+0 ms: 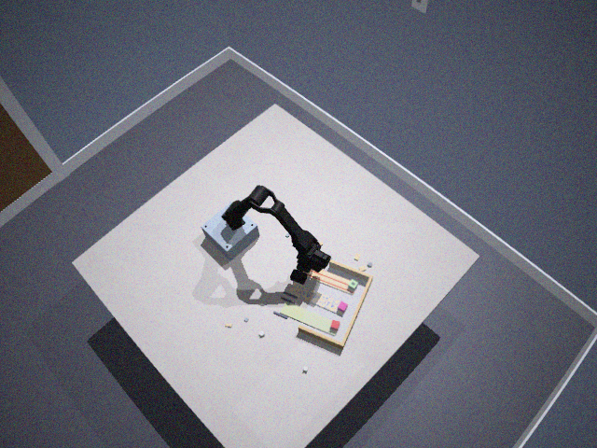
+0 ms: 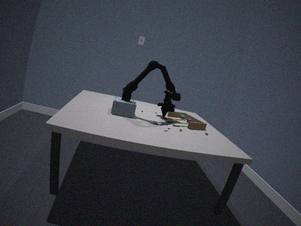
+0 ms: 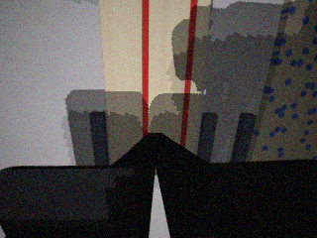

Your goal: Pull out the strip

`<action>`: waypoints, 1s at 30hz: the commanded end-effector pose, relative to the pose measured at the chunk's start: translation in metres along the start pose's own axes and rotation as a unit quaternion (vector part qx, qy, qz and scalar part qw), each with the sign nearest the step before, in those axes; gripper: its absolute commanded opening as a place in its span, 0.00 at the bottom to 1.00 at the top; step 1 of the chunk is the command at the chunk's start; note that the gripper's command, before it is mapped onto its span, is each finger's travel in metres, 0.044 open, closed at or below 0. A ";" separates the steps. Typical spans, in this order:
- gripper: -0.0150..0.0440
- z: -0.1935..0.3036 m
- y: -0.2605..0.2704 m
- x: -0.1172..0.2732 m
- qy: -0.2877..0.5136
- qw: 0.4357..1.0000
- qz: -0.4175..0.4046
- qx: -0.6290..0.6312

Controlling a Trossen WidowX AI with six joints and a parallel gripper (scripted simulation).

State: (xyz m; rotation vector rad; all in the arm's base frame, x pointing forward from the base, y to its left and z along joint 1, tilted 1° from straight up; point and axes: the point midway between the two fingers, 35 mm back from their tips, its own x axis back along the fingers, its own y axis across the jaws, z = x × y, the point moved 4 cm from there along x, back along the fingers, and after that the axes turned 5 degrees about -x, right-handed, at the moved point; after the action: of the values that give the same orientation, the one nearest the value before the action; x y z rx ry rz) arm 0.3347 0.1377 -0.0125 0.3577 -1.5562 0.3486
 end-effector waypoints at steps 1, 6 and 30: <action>0.25 0.000 0.000 -0.002 0.000 1.000 -0.001 -0.002; 0.25 0.000 0.000 -0.003 0.000 1.000 -0.001 -0.002; 0.25 0.016 -0.001 -0.004 0.001 1.000 -0.001 -0.002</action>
State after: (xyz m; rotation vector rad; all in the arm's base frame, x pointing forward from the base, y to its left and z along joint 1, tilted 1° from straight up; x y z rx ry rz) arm 0.3316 0.1358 -0.0136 0.3621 -1.5756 0.3416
